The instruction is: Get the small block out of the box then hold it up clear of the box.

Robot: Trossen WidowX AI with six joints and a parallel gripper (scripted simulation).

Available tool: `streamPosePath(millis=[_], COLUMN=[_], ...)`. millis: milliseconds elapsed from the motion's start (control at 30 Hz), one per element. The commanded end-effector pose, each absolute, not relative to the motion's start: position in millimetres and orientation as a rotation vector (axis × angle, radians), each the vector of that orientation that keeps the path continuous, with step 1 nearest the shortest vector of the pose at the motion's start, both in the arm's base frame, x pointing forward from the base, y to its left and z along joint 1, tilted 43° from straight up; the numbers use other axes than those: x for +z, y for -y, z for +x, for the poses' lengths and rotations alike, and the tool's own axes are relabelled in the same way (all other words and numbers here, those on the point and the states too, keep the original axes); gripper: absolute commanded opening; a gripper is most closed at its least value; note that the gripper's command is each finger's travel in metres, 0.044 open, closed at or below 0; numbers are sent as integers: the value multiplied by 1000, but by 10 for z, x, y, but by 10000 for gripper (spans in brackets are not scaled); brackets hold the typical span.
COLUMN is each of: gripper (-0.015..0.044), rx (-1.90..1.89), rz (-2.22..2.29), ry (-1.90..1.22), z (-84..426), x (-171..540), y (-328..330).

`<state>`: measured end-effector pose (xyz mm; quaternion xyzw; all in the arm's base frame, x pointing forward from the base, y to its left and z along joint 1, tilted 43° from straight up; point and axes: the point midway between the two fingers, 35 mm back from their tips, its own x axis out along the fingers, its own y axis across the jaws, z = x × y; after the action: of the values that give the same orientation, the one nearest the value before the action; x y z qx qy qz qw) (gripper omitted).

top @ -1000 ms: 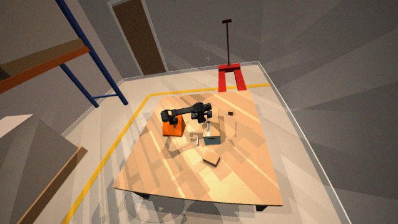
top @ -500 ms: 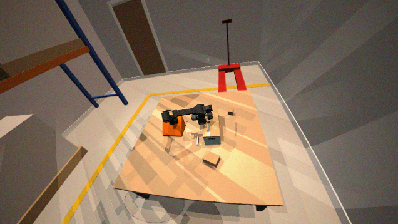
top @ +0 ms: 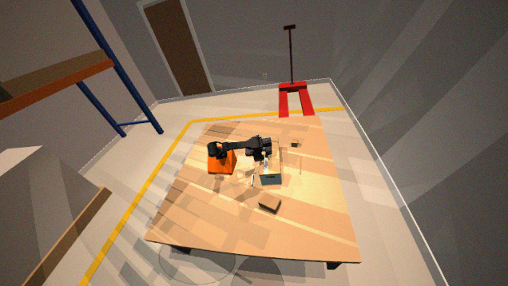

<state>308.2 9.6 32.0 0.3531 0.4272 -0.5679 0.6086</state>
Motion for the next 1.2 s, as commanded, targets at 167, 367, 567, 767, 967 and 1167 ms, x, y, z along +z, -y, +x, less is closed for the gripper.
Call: streamPosePath(millis=[167,367,567,767,967,1167], gripper=[400,400,400,400,400,400], rx=[-1311,-1311,-1312,-1313,-1314,-1313], rz=[805,805,804,814,814,815], ry=[-986,-985,-984,-985,-986,-986], z=[3075,3070,3061,3068,3043,3025], x=[204,136,69,80,-46,-142], y=[20,90,160,103,-22,-125])
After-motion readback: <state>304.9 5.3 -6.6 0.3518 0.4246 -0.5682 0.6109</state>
